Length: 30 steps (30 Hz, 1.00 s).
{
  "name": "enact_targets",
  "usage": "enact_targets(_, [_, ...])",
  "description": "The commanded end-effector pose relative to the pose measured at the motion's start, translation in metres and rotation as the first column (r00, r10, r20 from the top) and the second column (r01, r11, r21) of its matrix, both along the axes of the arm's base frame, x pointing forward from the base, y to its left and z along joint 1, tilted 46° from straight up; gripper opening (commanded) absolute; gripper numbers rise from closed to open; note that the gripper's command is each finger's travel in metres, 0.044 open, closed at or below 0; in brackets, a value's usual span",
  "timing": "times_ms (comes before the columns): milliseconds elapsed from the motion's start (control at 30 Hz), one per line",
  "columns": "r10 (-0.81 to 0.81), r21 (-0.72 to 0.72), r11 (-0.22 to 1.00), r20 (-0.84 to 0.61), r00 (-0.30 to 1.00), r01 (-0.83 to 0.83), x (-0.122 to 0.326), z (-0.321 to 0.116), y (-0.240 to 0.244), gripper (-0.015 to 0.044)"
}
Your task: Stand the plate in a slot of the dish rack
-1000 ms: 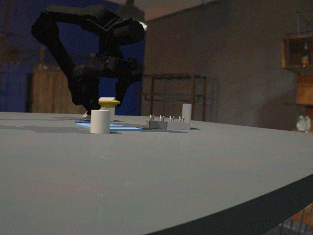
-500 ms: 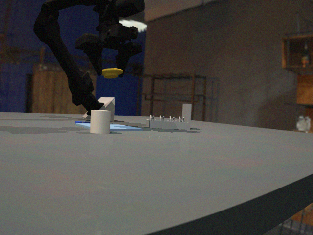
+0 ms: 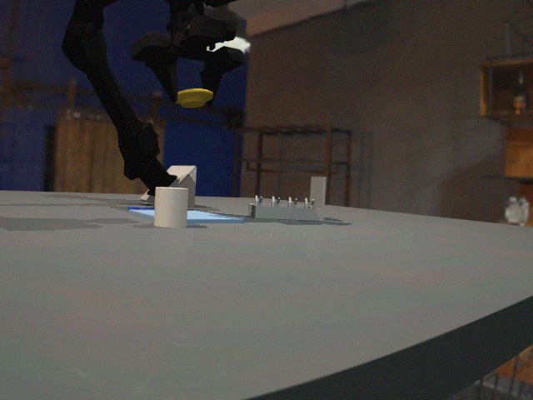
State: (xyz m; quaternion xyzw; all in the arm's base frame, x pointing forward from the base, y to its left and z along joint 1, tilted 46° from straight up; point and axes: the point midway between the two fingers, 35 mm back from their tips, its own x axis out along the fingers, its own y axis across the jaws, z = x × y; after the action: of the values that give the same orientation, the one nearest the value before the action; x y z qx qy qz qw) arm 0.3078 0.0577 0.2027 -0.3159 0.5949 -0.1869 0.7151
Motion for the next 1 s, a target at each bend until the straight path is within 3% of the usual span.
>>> enact_targets(0, [-0.057, 0.028, 0.998, 0.025, 0.998, 0.056, -0.004, -0.015, 0.017, 0.0000])
enact_targets(533, [-0.495, 0.162, 0.869, 0.240, 0.835, 0.468, -0.056, -0.094, 0.089, 0.0000])
enact_targets(767, [-0.511, 0.167, 0.859, 0.246, 0.823, 0.484, -0.059, -0.097, 0.091, 0.0000])
enact_targets(967, [-0.498, 0.172, 0.862, 0.115, 0.860, 0.476, -0.059, -0.112, 0.082, 0.0000])
